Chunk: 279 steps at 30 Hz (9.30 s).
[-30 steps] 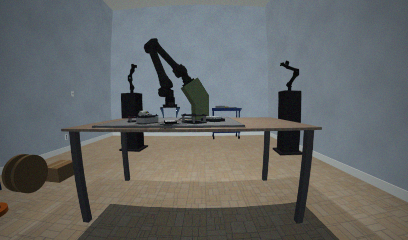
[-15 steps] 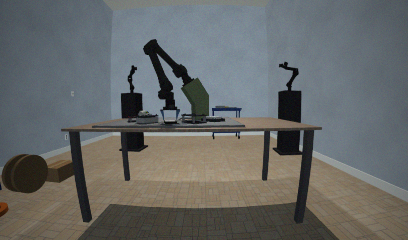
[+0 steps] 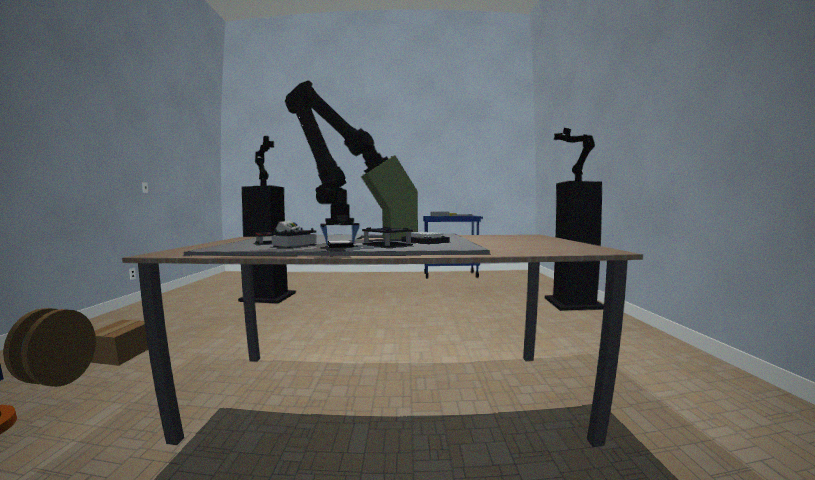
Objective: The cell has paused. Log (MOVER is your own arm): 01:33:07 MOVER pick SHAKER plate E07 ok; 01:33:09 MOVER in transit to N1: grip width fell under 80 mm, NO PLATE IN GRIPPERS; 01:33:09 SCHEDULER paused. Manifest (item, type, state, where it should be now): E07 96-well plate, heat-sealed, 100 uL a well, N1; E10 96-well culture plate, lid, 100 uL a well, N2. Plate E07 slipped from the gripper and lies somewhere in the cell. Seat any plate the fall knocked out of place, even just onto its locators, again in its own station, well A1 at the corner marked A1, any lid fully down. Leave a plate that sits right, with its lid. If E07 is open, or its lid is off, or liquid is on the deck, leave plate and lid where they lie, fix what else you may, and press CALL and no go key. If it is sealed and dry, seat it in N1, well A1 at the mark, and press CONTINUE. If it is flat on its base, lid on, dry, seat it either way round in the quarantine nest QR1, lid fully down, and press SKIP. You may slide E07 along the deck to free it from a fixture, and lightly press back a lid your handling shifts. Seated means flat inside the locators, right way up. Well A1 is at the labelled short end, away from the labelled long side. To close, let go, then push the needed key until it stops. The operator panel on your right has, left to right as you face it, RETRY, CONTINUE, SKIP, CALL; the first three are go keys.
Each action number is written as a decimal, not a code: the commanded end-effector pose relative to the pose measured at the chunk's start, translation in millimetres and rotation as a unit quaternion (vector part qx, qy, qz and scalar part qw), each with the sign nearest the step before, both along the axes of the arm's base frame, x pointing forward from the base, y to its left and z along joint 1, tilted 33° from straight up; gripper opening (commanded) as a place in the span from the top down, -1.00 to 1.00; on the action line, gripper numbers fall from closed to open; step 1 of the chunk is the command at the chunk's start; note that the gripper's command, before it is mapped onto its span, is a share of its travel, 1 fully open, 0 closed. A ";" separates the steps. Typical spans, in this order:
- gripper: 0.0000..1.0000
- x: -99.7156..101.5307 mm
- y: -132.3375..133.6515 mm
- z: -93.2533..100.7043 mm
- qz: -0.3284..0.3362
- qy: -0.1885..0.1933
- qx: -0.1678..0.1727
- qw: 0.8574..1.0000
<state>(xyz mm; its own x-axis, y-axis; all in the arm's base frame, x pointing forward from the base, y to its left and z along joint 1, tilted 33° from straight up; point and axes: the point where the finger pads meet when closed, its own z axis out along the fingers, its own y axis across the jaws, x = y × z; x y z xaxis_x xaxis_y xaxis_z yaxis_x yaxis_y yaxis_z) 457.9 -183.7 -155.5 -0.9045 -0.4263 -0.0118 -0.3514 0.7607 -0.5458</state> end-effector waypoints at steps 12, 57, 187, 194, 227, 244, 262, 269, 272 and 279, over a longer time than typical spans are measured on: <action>1.00 5.4 0.2 2.2 0.006 -0.005 -0.002 1.000; 1.00 5.1 13.6 20.2 0.009 -0.009 -0.002 1.000; 1.00 -17.0 52.4 84.5 0.141 0.071 -0.041 0.987; 1.00 -17.1 52.3 84.4 0.174 0.091 -0.050 0.979; 1.00 -15.8 46.8 82.9 0.163 0.084 -0.049 0.982; 1.00 -22.3 65.7 66.8 0.166 0.087 -0.048 0.981; 1.00 -30.5 87.0 52.1 0.167 0.088 -0.048 0.981; 1.00 -32.7 93.6 47.6 0.167 0.087 -0.048 0.981; 1.00 -34.6 97.7 44.7 0.167 0.088 -0.047 0.981; 1.00 -37.2 106.9 38.6 0.167 0.087 -0.048 0.981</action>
